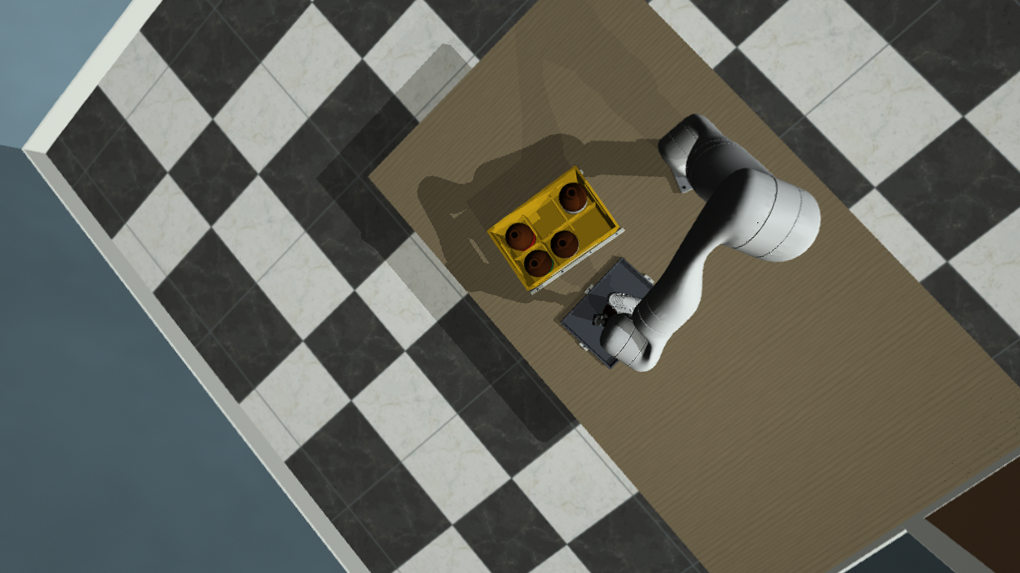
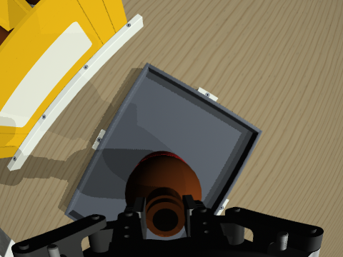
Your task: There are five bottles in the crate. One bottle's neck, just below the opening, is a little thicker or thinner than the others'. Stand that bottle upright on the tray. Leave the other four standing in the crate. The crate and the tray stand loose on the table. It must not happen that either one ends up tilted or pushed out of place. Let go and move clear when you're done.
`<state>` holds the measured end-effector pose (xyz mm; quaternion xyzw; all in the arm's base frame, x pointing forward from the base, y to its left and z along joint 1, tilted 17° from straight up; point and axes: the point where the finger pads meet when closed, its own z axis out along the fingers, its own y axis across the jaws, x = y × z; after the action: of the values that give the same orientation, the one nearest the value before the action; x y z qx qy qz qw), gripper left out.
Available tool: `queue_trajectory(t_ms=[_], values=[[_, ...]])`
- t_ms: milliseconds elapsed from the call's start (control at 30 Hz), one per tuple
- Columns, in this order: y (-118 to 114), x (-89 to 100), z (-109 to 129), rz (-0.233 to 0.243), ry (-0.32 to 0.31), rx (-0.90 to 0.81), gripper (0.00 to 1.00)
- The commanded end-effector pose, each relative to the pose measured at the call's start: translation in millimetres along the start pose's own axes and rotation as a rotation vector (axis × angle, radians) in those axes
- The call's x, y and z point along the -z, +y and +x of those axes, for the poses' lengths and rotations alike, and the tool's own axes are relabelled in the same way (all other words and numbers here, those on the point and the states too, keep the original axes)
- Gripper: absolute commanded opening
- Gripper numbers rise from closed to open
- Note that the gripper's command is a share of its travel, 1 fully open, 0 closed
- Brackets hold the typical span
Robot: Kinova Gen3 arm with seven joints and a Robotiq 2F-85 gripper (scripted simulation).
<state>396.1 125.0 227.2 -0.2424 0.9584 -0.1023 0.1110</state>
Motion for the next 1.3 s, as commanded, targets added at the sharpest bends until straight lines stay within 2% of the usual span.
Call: queue_trajectory(t_ms=[0, 1267], values=[[-1, -1.0, 0, 0.001, 0.000, -0.001, 0.00], [-1, -14.5, 0, 0.001, 0.000, -0.001, 0.00]])
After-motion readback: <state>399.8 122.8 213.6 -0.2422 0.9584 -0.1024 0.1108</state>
